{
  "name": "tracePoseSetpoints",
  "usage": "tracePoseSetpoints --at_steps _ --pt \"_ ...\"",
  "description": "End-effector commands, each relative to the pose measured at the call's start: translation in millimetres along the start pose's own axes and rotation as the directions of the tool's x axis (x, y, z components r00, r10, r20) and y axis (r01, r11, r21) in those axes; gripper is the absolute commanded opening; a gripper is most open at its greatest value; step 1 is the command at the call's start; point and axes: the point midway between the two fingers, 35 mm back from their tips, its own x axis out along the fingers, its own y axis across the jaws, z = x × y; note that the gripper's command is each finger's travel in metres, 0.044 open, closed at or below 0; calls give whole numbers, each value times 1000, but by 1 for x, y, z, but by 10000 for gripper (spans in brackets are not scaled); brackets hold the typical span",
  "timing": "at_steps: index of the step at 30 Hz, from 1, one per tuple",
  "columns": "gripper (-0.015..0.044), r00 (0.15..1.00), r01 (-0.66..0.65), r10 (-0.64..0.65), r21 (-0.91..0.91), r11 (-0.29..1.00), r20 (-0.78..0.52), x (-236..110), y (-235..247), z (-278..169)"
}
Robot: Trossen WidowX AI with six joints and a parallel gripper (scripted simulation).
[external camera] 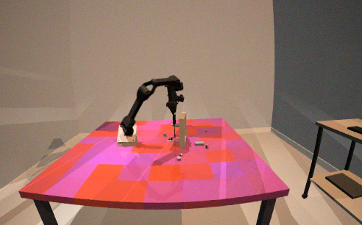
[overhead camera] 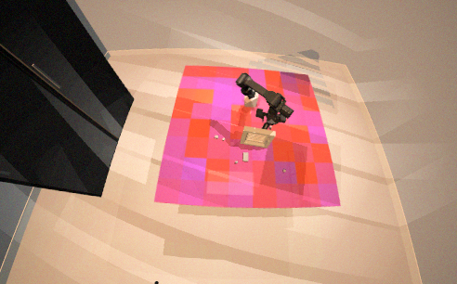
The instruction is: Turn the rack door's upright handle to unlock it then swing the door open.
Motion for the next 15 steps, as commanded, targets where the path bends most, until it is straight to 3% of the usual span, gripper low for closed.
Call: tracePoseSetpoints --at_steps 1,15 --pt "292 1000 4 -4 -14 1000 -14 8 0 -1" --pt "292 999 4 -6 -31 1000 -51 31 0 -2"
